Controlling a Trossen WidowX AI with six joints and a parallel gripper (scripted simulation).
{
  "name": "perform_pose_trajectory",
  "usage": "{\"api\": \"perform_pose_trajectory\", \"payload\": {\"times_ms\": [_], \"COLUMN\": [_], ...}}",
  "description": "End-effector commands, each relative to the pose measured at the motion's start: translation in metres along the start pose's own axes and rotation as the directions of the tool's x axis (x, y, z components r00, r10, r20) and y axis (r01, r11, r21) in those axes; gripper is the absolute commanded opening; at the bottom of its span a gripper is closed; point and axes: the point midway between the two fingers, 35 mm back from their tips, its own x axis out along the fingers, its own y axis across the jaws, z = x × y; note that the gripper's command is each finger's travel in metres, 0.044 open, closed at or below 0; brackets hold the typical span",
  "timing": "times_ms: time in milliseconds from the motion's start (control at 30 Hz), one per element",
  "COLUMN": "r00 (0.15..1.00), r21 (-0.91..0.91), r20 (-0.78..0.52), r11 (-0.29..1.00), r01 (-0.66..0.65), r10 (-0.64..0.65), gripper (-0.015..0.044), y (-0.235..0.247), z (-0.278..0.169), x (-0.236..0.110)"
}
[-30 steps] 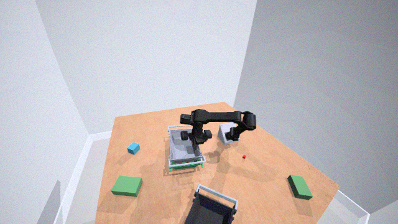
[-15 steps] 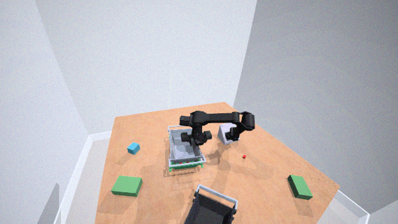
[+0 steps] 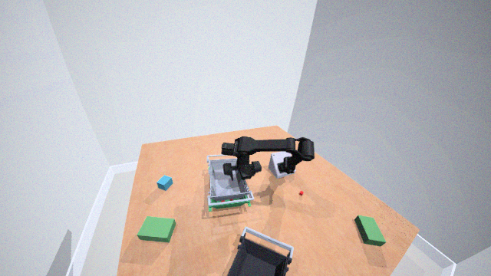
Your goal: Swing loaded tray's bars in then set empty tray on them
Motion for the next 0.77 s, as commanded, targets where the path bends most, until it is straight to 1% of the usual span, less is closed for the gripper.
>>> {"api": "perform_pose_trajectory", "payload": {"times_ms": [0, 133, 600, 667, 700, 733], "r00": [1.0, 1.0, 0.997, 0.996, 0.997, 0.996], "r21": [0.001, 0.016, 0.112, 0.117, 0.115, 0.123], "r20": [0.0, -0.002, -0.017, -0.018, -0.013, -0.013], "r11": [1.0, 1.0, 0.99, 0.99, 0.99, 0.989], "r01": [0.001, 0.012, 0.081, 0.084, 0.081, 0.084], "r10": [-0.001, -0.012, -0.08, -0.083, -0.08, -0.083], "gripper": [0.044, 0.044, 0.044, 0.044, 0.044, 0.044], "y": [0.0, -0.002, 0.002, 0.002, 0.002, 0.006], "z": [0.0, 0.0, 0.0, 0.0, 0.0, 0.0], "x": [-0.001, -0.015, -0.105, -0.109, -0.101, -0.105]}}
